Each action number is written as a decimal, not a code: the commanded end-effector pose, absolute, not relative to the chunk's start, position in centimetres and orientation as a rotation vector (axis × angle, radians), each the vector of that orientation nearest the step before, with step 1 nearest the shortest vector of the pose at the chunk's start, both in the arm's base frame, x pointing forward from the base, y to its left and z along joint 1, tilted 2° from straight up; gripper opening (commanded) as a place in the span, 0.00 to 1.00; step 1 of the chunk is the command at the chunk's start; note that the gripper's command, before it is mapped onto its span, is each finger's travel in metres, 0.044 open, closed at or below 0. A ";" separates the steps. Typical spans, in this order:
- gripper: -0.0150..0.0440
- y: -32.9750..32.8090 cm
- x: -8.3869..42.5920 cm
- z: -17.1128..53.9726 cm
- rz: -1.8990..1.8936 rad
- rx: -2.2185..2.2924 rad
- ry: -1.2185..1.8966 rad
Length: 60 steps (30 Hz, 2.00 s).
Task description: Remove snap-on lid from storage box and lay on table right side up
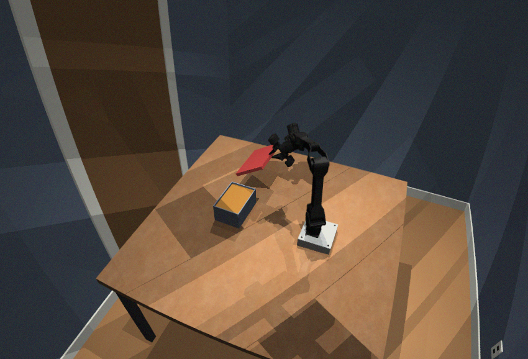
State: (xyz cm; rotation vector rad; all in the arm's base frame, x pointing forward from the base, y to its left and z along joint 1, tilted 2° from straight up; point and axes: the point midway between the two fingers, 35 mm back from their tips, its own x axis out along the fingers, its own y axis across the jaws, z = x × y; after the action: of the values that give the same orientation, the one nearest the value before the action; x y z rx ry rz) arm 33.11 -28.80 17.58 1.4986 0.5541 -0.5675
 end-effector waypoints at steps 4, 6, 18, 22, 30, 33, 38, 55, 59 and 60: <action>0.25 -28.7 33.2 17.2 -0.555 1.492 0.549; 0.25 -28.7 33.2 17.1 -0.555 1.492 0.549; 0.25 -28.7 33.2 16.1 -0.555 1.492 0.549; 0.25 -28.7 33.2 15.8 -0.555 1.492 0.549; 0.25 -28.7 33.1 15.2 -0.555 1.492 0.549; 0.25 -28.7 33.1 14.9 -0.555 1.492 0.549; 0.25 -28.7 33.1 14.5 -0.555 1.492 0.549; 0.25 -28.8 33.1 13.2 -0.555 1.492 0.549; 0.25 -28.8 33.1 12.8 -0.555 1.492 0.549; 0.25 -28.8 33.1 12.8 -0.555 1.492 0.549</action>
State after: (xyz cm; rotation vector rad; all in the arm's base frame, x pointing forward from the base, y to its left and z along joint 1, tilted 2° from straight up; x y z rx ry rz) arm 33.06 -28.81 13.01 1.4956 0.5495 -0.5668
